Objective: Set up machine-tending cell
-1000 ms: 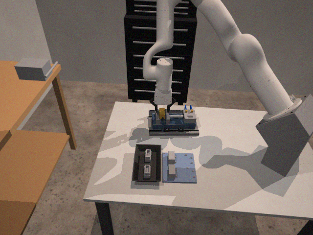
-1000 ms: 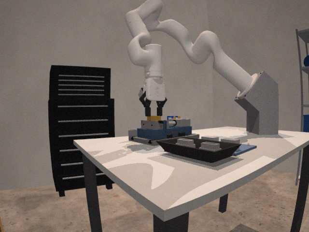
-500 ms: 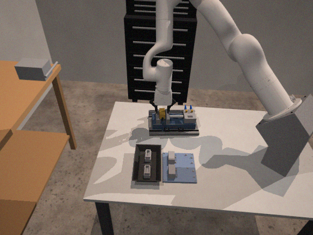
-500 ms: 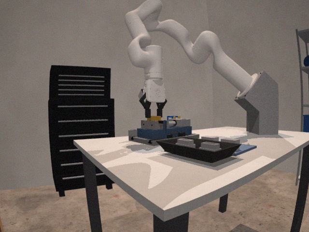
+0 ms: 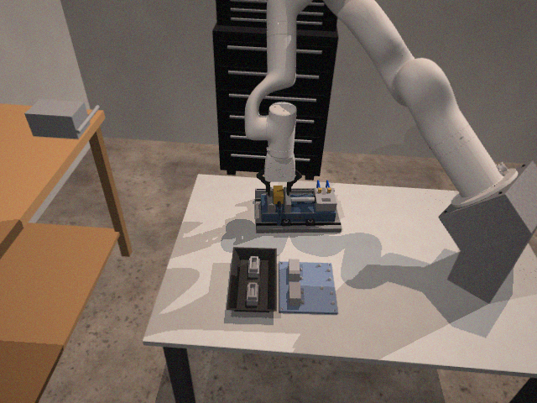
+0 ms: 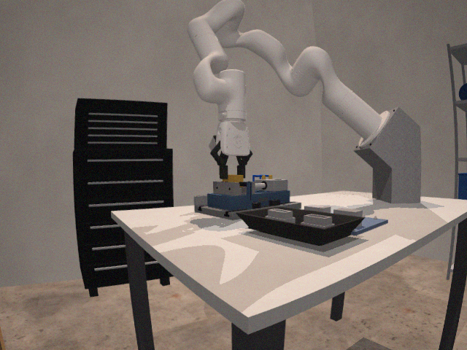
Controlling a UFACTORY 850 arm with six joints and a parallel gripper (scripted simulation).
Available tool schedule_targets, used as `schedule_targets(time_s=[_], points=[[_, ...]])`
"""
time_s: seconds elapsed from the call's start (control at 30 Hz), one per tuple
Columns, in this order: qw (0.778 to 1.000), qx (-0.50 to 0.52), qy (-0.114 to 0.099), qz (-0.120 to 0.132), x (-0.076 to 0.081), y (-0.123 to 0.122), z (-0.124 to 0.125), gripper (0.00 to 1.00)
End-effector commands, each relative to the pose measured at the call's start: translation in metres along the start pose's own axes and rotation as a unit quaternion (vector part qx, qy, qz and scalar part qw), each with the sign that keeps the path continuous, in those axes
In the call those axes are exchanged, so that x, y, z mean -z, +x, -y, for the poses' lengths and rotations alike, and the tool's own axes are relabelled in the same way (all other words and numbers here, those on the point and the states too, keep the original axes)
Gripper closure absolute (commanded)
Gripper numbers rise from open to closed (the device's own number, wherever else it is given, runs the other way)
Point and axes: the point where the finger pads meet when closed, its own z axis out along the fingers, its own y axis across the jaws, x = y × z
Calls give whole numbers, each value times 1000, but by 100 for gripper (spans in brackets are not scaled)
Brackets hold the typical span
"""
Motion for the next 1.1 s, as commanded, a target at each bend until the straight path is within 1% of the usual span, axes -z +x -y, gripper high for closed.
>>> schedule_targets(time_s=[0.0,0.5,0.53,1.07], points=[[1000,0,1,0,0,0,1,31],[1000,0,1,0,0,0,1,31],[1000,0,1,0,0,0,1,100],[1000,0,1,0,0,0,1,100]])
